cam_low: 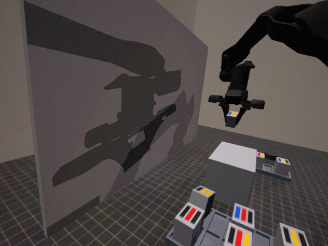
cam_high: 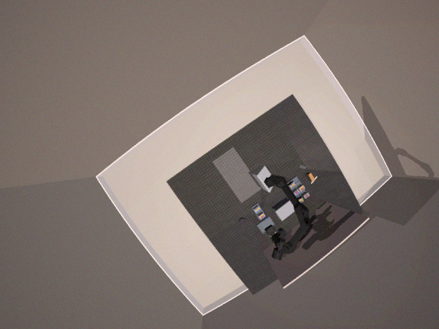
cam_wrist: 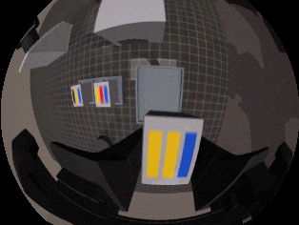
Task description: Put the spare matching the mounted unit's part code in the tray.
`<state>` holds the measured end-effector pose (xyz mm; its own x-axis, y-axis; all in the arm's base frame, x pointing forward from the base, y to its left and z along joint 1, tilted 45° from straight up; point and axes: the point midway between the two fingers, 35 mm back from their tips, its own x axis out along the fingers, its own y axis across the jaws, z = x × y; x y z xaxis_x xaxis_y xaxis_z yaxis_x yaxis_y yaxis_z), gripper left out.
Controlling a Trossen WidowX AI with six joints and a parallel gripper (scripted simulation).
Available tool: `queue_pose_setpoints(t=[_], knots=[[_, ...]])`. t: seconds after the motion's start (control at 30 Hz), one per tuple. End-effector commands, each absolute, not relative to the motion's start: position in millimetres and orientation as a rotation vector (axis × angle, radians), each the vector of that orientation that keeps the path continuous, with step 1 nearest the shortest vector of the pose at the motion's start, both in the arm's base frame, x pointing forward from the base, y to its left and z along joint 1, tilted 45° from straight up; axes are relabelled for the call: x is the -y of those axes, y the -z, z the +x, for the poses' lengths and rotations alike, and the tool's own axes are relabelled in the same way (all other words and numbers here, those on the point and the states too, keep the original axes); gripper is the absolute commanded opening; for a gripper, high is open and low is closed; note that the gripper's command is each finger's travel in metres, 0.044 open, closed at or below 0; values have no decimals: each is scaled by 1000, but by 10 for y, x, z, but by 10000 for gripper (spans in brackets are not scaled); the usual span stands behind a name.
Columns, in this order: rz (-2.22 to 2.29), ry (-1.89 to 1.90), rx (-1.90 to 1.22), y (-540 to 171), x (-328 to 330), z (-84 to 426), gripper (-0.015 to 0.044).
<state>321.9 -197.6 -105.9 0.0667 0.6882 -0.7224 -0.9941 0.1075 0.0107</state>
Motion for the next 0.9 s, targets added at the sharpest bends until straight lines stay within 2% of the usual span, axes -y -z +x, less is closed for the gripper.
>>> queue_pose_setpoints(t=[0.0,0.87], knots=[[-569,-1380,-664,1092,1932,3219,0],[-569,-1380,-664,1294,1747,3256,0]])
